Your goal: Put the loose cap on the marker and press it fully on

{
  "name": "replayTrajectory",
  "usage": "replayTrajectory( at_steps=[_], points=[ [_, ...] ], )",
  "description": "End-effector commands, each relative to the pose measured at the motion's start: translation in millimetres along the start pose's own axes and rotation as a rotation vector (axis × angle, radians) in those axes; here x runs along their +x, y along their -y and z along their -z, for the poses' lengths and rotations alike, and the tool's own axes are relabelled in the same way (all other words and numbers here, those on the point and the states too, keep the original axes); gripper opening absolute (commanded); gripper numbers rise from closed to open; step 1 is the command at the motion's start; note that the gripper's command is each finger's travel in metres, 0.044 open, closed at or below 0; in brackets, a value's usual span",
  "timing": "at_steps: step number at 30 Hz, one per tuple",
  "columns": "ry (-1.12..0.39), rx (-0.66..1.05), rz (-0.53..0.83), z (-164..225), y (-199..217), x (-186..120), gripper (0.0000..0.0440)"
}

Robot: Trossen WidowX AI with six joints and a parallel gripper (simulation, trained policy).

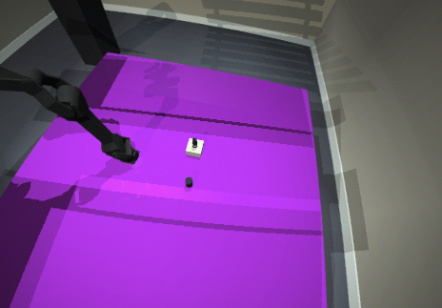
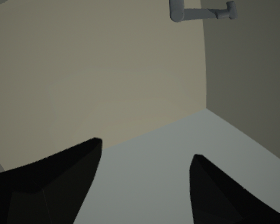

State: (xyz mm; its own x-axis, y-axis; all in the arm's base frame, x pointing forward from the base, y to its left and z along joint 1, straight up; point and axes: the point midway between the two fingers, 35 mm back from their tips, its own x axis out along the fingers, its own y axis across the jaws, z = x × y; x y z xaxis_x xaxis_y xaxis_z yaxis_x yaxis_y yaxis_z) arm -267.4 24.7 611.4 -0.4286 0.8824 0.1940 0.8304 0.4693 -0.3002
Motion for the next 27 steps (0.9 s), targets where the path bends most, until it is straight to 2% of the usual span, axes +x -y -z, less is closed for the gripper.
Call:
replayTrajectory(
  at_steps=[1,27],
  points=[
    [-0.007,0.013,0.027,11,-2,-4,0.0237],
    [-0.02,-0.053,0.309,45,24,-53,0.0275]
  ],
)
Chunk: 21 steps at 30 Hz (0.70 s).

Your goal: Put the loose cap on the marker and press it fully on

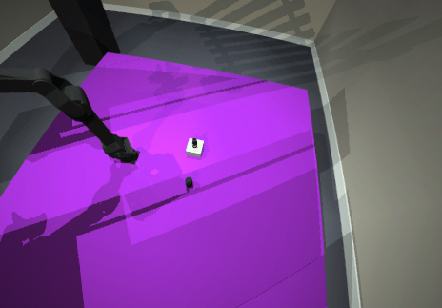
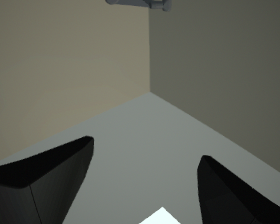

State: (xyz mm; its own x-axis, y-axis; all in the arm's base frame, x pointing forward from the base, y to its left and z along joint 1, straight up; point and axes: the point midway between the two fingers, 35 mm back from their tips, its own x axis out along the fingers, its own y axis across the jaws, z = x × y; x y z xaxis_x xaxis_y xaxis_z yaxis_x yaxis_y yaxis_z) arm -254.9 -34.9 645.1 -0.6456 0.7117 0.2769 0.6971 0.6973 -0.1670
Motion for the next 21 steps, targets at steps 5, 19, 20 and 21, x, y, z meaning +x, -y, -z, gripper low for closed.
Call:
replayTrajectory(
  at_steps=[5,19,20,21],
  points=[
    [-0.01,0.004,0.078,13,4,-11,0.0278],
    [-0.02,-0.022,0.245,28,21,-39,0.0282],
    [-0.02,-0.024,0.257,29,22,-41,0.0283],
    [-0.021,-0.026,0.269,30,24,-43,0.0283]
  ],
)
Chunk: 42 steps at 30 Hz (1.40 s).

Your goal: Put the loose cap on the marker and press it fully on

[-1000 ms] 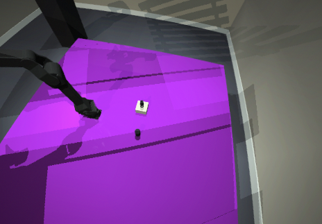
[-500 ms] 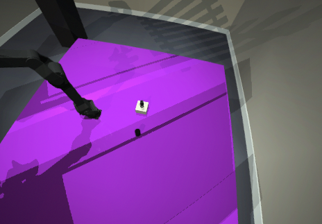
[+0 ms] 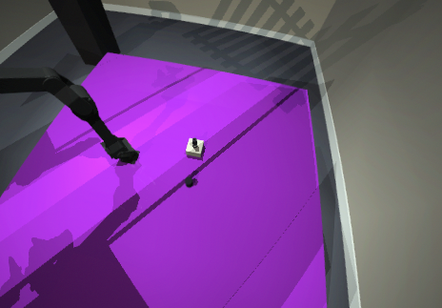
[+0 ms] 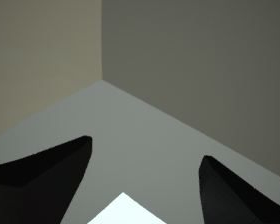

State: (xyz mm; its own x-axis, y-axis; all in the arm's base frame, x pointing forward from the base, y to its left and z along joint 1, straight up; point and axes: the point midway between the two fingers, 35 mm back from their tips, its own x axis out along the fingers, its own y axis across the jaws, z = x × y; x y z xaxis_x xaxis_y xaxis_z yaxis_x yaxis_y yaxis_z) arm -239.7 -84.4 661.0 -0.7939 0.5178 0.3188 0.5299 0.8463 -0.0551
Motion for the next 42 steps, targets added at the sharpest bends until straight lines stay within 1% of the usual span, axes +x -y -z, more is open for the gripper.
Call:
replayTrajectory(
  at_steps=[1,21,42],
  points=[
    [-0.009,0.011,0.033,7,-1,-5,0.0283],
    [-0.026,-0.016,0.278,24,27,-44,0.0284],
    [-0.049,-0.037,0.534,36,49,-93,0.0286]
  ],
)
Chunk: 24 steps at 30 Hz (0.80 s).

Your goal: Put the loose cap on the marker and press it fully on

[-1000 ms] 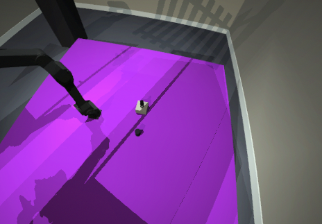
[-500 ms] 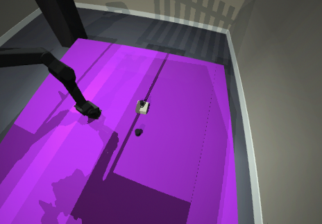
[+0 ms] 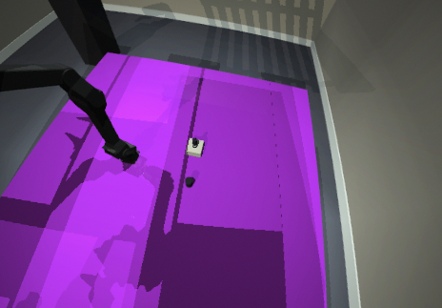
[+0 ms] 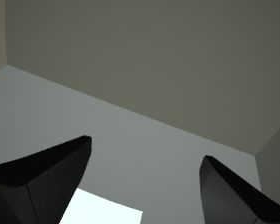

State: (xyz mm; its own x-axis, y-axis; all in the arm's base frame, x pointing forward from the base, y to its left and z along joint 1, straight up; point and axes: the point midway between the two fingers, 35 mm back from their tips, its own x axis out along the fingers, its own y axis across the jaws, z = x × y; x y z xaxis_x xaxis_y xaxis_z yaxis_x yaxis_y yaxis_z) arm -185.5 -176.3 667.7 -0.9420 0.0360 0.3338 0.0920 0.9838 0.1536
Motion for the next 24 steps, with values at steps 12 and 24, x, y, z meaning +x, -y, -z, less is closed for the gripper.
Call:
replayTrajectory(
  at_steps=[12,24],
  points=[
    [-0.023,-0.005,0.17,8,24,-26,0.0287],
    [-0.039,-0.01,0.311,12,45,-52,0.0287]
  ],
)
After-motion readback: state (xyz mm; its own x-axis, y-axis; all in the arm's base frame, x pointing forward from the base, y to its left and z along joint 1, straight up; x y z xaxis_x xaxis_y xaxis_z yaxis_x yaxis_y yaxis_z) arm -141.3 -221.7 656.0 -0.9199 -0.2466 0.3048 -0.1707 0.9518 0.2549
